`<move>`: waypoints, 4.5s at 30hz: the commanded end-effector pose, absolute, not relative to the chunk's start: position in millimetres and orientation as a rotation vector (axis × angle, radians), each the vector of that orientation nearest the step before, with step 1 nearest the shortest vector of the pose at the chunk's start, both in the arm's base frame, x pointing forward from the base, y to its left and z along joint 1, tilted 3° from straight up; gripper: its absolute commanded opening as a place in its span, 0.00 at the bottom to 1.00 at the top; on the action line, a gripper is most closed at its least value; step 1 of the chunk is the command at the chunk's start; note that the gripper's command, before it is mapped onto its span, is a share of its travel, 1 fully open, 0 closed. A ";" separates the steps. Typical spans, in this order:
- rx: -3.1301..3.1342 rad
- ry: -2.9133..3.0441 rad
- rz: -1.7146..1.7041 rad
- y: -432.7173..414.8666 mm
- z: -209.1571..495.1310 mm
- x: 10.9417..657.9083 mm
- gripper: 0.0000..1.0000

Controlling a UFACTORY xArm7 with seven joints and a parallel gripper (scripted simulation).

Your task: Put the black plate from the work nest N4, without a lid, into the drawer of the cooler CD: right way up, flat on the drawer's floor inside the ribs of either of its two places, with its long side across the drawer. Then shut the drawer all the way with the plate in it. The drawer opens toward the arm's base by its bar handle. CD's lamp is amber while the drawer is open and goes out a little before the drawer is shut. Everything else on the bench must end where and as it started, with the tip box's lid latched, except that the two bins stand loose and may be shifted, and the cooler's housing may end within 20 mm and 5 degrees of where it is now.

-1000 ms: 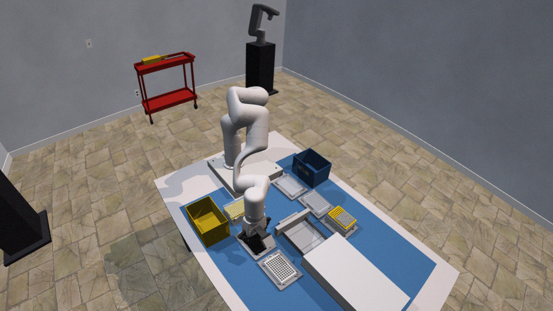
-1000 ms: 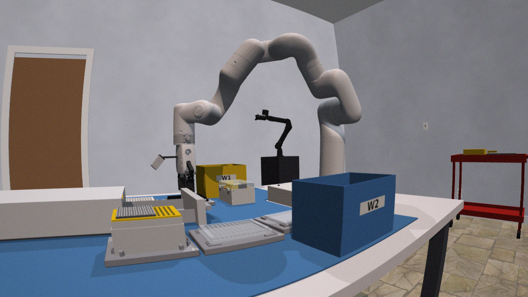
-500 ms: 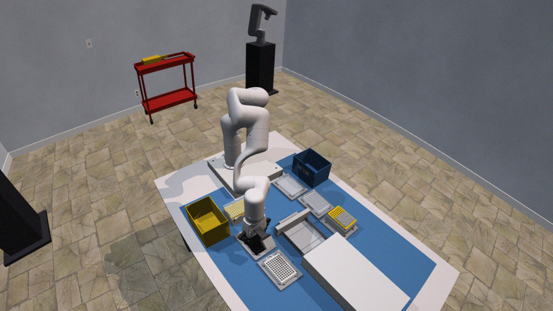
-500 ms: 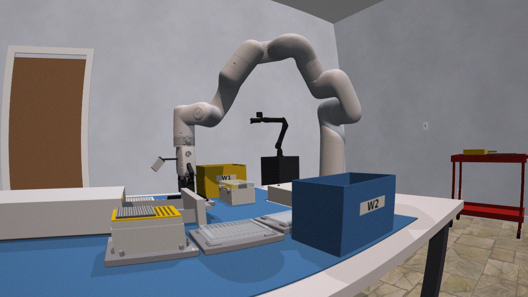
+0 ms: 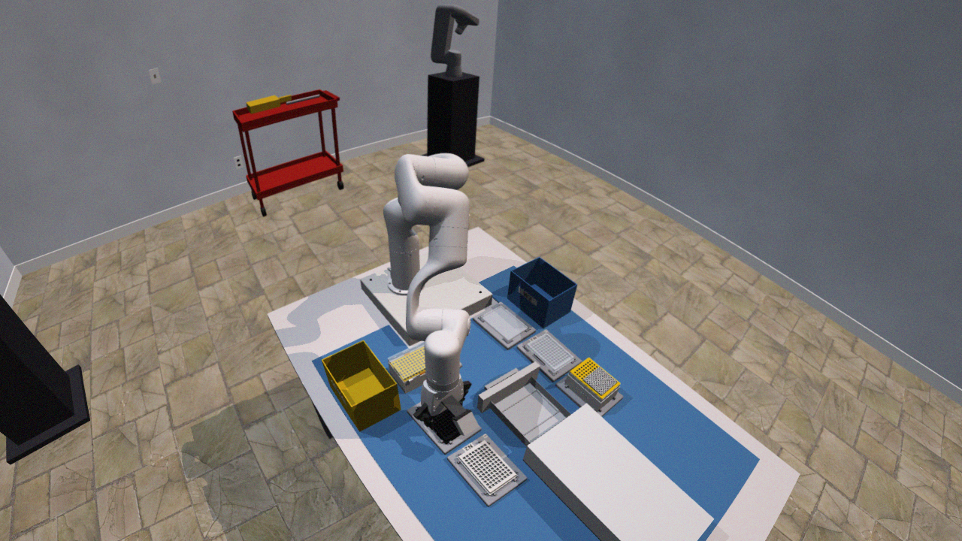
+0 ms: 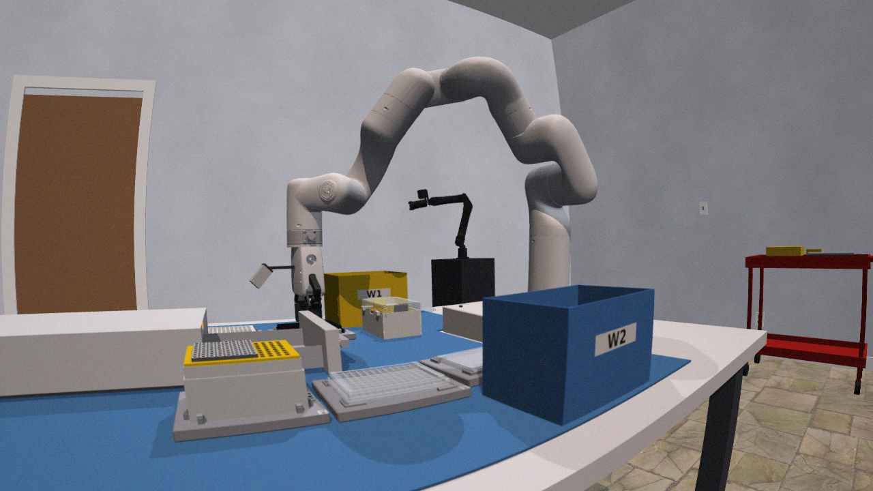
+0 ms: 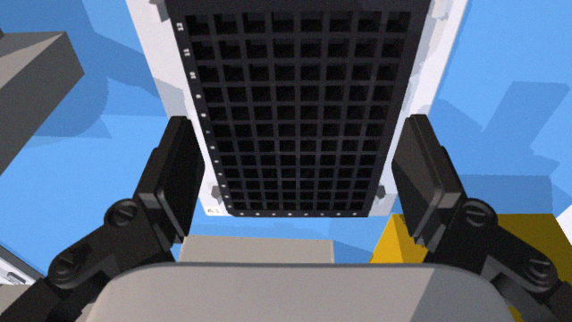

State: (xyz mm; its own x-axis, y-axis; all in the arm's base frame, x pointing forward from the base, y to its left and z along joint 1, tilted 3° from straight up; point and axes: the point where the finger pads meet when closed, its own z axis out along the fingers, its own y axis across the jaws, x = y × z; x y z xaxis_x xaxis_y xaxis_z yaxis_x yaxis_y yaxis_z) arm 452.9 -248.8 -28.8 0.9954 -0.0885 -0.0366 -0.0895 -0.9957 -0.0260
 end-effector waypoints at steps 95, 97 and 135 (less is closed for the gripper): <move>-3.112 0.139 0.048 -250.1 -19.6 454.7 0.00; -3.112 0.139 0.048 -250.1 -18.2 454.8 0.00; -3.112 0.139 0.048 -251.1 19.2 456.0 0.00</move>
State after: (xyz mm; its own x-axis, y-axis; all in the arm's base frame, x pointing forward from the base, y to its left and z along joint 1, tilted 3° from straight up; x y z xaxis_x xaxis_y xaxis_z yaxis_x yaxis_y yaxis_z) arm 454.4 -250.1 13.5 0.9954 -0.0886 -0.0361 -0.0895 -0.9956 -0.0259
